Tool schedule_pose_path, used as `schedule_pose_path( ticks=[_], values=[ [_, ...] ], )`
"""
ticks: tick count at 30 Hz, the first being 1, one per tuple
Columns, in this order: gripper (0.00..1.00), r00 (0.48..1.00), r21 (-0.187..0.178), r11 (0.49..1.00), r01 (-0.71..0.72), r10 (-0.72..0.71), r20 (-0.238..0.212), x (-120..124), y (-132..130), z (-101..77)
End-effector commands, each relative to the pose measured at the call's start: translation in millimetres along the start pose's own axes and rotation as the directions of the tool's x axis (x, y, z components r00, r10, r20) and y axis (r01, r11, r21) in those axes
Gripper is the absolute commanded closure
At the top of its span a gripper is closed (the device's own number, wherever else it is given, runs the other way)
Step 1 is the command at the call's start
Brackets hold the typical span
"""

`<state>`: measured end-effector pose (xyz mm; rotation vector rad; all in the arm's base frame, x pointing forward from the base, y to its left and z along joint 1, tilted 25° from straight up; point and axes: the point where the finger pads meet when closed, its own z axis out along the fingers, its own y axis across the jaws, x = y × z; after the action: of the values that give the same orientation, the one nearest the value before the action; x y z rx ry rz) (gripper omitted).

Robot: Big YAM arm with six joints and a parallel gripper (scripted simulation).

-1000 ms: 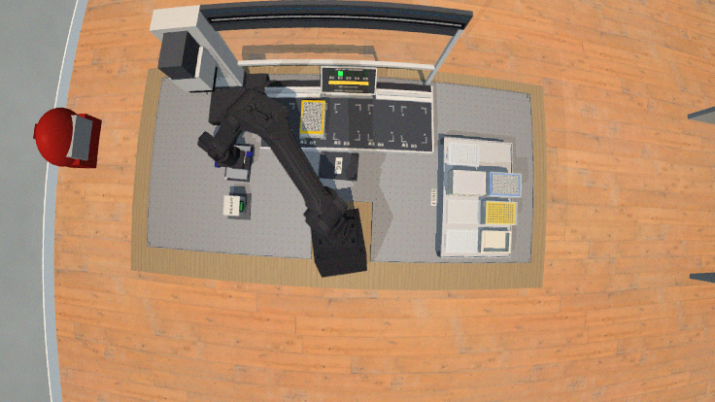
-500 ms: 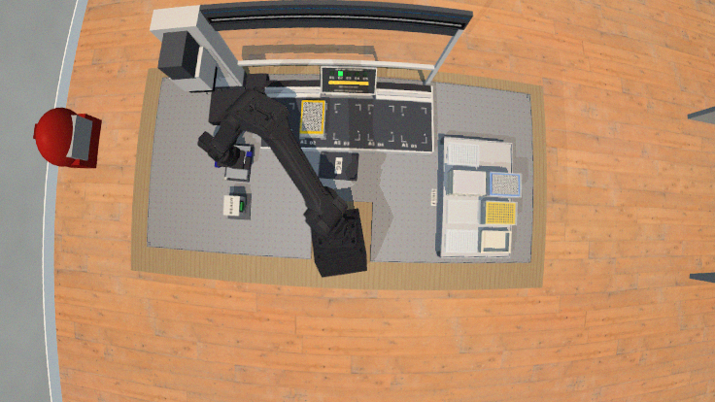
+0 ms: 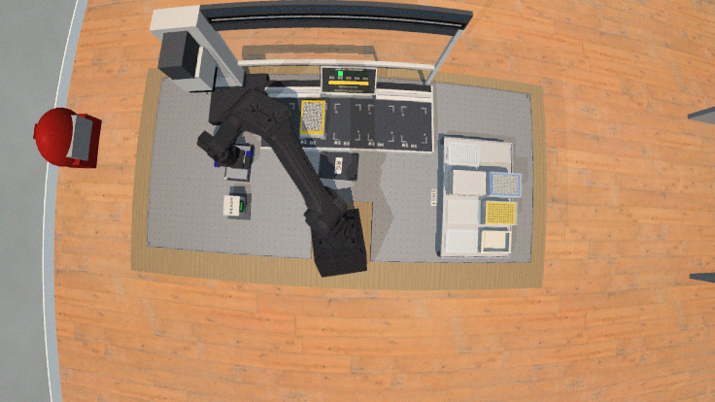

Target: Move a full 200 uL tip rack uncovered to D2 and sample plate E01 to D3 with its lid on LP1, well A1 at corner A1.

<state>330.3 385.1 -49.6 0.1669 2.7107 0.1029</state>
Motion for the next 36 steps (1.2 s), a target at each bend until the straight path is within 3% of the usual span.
schedule_pose_path(
  ticks=[1, 9, 36],
  values=[
    [0.00, 1.000, -0.030, 1.000, -0.002, 0.003, 0.013, -1, 12, -22.3],
    [0.00, 1.000, -0.020, 1.000, -0.014, 0.014, 0.013, -5, 5, -29.0],
    [0.00, 1.000, -0.033, 0.999, -0.004, 0.005, 0.015, -2, 12, -74.6]
  ],
)
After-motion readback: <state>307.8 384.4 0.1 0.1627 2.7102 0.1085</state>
